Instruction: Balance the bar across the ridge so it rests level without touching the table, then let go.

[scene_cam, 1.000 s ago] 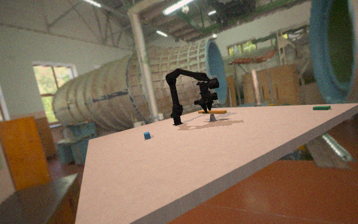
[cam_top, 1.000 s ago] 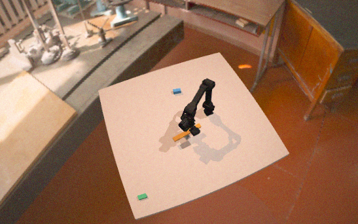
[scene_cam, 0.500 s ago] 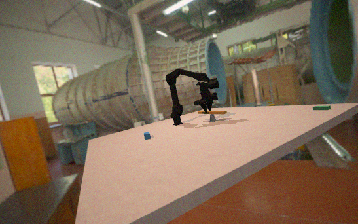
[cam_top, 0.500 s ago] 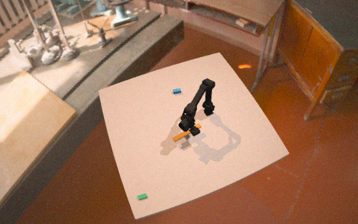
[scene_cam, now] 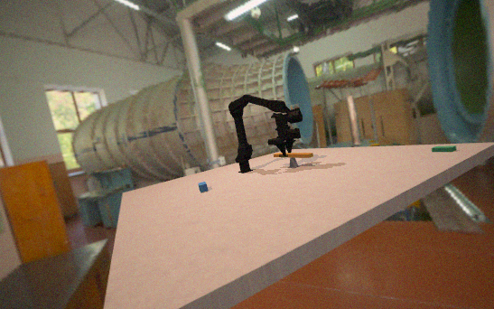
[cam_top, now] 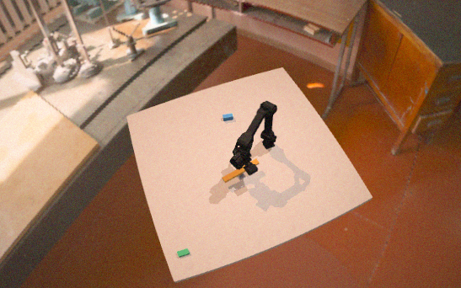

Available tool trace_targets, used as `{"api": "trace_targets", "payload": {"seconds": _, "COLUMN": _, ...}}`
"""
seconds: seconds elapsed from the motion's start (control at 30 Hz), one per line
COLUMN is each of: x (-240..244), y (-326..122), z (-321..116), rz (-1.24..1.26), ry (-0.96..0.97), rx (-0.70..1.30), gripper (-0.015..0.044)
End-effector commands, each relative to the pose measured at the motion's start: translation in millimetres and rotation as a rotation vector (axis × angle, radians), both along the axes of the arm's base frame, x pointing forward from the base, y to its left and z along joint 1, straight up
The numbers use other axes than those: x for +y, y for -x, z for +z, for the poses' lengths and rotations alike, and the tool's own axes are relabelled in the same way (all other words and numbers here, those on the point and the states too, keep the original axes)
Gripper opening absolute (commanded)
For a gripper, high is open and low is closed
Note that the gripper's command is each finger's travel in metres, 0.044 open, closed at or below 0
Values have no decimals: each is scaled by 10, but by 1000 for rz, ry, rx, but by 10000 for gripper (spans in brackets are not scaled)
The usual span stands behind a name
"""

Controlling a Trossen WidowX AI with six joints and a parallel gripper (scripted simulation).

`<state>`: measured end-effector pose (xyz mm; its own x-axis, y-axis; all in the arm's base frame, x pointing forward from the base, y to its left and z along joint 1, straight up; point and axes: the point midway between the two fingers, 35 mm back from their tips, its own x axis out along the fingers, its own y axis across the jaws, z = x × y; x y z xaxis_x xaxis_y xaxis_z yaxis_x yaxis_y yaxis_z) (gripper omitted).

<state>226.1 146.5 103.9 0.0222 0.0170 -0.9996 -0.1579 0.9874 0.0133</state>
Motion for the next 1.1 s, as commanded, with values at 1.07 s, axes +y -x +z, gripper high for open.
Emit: {"api": "trace_targets", "payload": {"seconds": 1.07, "x": -5, "y": -2, "z": -32, "rz": 3, "ry": 1, "rx": -2, "gripper": 0}}
